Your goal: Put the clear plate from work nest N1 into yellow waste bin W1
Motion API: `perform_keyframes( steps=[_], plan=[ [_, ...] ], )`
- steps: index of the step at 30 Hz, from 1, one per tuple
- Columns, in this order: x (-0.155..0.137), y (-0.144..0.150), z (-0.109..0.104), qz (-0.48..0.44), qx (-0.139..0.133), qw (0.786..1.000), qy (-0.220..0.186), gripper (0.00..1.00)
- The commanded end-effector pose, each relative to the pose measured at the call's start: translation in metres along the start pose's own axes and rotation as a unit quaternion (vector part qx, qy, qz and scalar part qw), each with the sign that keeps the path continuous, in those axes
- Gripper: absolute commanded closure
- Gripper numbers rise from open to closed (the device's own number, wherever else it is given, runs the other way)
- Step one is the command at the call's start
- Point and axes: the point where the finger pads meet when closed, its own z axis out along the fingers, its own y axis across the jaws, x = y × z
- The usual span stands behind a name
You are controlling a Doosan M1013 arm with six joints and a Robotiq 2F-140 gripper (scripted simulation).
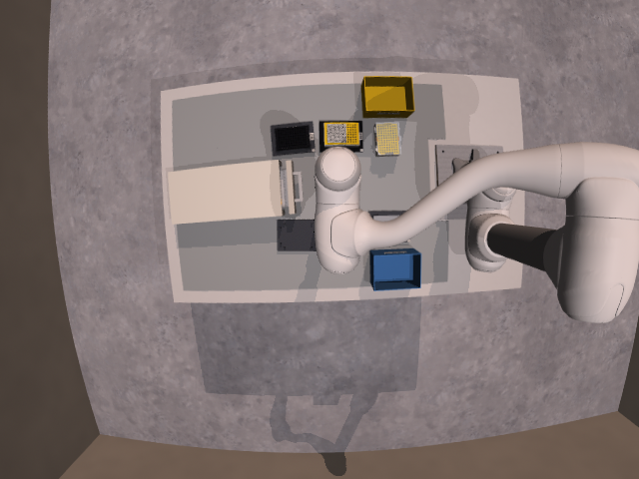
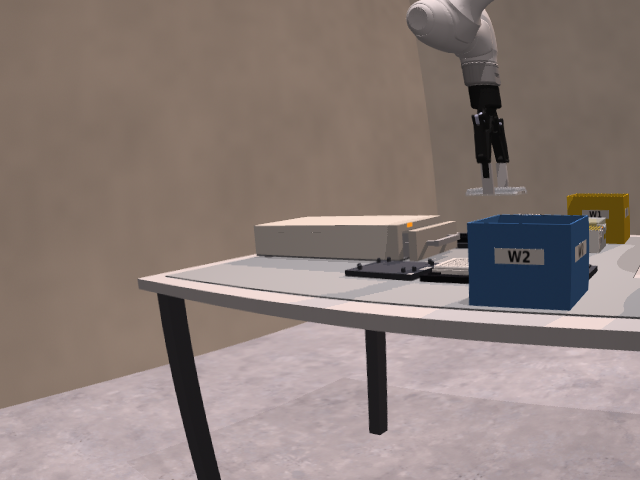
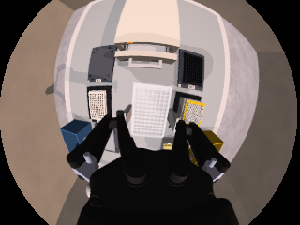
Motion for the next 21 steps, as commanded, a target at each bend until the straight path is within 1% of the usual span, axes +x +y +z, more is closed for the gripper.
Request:
perform_keyframes(
  steps=[1,17,21],
  plan=[
    [-0.006,0.008,0.002,0.0,0.002,1.0,0.001,0.9],
    [-0.029,0.04,0.002,0.0,0.002,1.0,0.001,0.9],
    [-0.032,0.045,0.002,0.0,0.002,1.0,0.001,0.9]
  ],
)
